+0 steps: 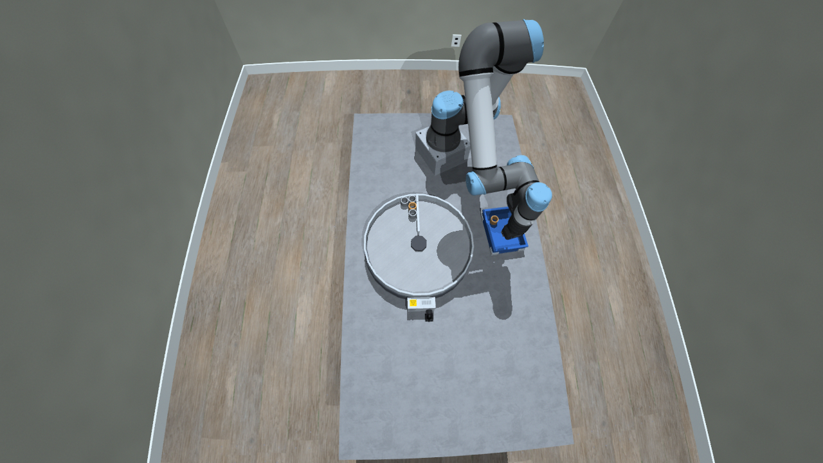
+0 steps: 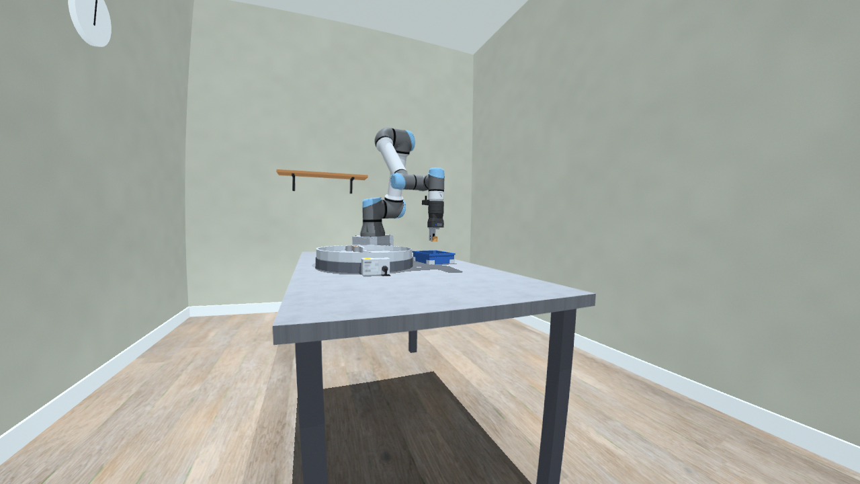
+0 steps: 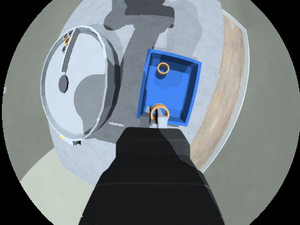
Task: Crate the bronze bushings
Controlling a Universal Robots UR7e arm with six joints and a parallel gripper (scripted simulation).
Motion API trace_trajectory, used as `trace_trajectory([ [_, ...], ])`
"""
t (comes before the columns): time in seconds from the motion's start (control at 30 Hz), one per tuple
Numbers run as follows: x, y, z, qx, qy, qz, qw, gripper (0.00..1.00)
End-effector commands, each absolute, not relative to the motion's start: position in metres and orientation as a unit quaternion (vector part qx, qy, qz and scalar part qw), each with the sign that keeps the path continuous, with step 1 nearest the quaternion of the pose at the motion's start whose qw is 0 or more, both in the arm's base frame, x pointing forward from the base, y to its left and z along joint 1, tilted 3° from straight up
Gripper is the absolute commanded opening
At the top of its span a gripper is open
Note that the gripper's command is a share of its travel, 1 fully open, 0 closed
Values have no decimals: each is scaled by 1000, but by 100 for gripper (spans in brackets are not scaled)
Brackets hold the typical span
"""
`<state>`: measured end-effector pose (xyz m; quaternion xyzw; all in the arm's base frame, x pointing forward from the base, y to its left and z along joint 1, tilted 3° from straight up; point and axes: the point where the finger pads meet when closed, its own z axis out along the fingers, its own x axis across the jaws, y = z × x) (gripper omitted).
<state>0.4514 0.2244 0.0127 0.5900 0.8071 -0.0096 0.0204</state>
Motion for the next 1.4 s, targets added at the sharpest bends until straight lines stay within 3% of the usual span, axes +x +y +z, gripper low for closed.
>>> trace_trajectory([
  [0.0,452,225,13,590,807,-9,21,0],
  [1.37,454,222,-42,591,806,-9,21,0],
])
